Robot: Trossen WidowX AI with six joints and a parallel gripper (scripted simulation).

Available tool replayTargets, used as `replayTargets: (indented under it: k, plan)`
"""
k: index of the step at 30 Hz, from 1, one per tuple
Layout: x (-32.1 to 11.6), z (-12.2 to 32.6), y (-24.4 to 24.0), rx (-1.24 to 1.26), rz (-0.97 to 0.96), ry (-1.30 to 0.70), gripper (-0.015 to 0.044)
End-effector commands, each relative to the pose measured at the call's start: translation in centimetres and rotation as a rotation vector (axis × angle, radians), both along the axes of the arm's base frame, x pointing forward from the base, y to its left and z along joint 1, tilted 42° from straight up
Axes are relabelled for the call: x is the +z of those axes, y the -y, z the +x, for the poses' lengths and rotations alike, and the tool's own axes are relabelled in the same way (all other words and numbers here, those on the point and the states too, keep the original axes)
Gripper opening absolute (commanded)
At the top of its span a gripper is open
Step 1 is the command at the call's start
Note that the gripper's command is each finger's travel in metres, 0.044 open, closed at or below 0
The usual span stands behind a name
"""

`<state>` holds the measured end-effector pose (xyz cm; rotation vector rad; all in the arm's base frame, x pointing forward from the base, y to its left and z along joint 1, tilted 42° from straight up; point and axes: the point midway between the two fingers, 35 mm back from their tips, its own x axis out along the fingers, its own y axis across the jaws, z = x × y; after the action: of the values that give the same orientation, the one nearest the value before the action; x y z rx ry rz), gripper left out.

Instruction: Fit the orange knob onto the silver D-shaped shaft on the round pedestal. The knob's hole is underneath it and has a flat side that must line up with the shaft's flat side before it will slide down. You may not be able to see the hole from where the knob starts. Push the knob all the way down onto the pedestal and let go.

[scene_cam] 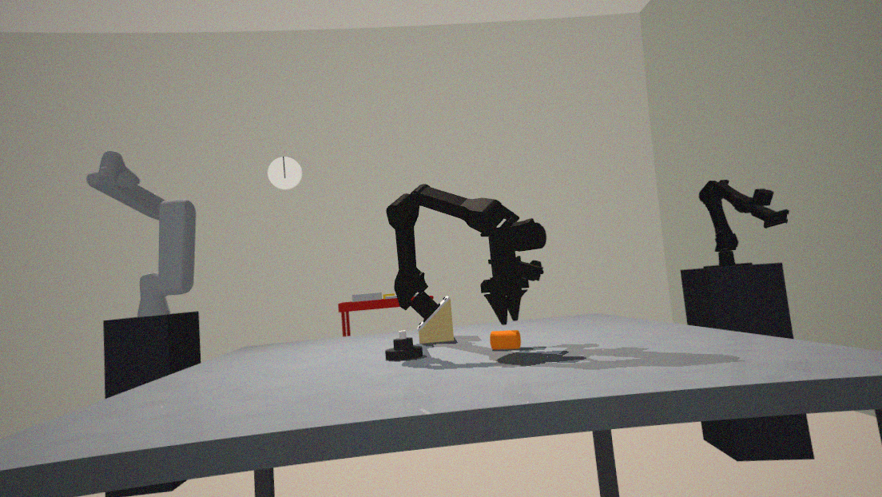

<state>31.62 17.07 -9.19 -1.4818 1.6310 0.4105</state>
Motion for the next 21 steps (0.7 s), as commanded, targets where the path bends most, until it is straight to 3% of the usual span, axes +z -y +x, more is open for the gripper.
replayTargets:
  k: [1,21]
  plan:
    - [-0.7,-0.1,0.6,0.004,-0.011,-0.011,0.0440]
    - [-3.2,0.2,2.6,0.004,-0.012,-0.010,0.0440]
